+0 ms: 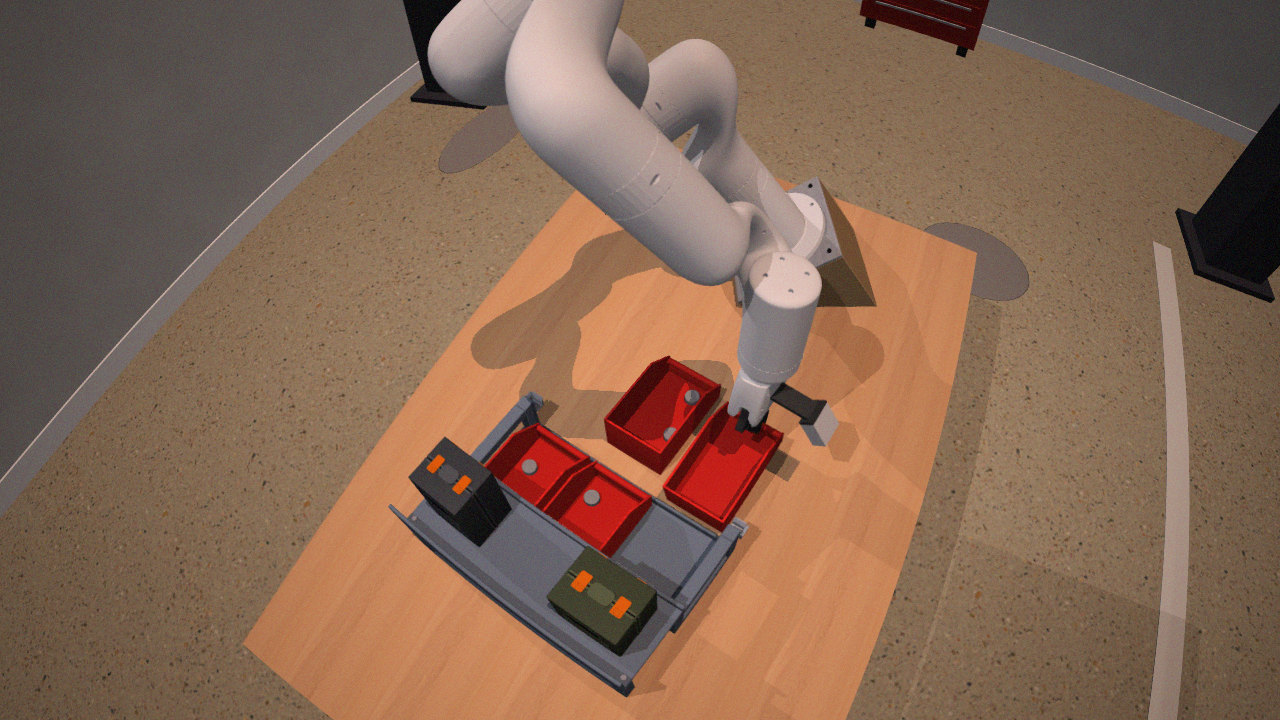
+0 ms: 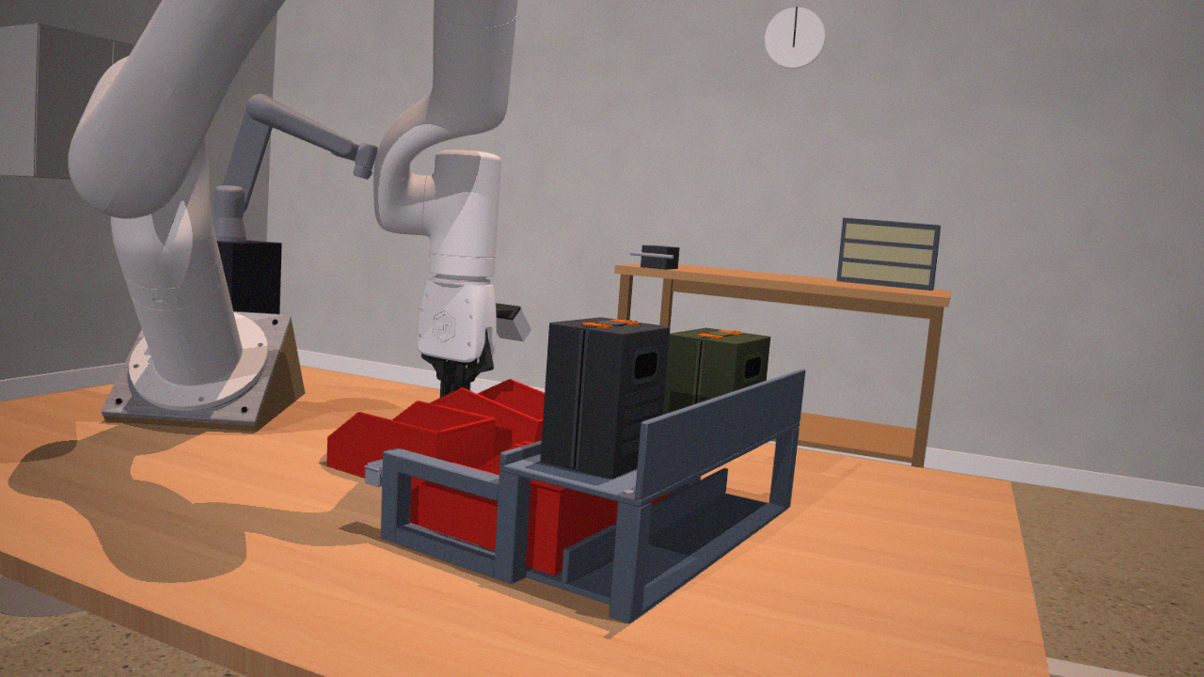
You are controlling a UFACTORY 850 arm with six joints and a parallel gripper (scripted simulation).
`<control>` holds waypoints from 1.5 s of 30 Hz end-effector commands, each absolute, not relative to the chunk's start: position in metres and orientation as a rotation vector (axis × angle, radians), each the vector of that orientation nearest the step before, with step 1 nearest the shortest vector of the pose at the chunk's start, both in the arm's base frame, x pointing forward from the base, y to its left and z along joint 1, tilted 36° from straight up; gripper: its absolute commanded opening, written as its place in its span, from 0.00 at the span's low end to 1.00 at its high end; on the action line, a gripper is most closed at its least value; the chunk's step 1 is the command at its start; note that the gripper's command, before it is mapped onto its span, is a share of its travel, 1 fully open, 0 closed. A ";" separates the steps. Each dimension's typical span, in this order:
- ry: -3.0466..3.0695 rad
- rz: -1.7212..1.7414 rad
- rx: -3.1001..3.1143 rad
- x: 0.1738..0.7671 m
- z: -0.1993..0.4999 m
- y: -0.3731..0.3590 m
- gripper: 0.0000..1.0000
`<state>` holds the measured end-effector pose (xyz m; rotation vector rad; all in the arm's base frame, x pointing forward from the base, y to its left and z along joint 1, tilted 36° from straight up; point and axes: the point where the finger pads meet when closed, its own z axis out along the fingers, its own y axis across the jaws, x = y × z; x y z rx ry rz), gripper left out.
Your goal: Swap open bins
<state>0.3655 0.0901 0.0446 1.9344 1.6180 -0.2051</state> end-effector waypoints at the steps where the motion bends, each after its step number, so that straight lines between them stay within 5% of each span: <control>1: 1.618 -0.203 1.934 0.362 0.043 0.091 0.00; 45: 1.618 -0.203 1.934 0.364 0.031 0.083 0.00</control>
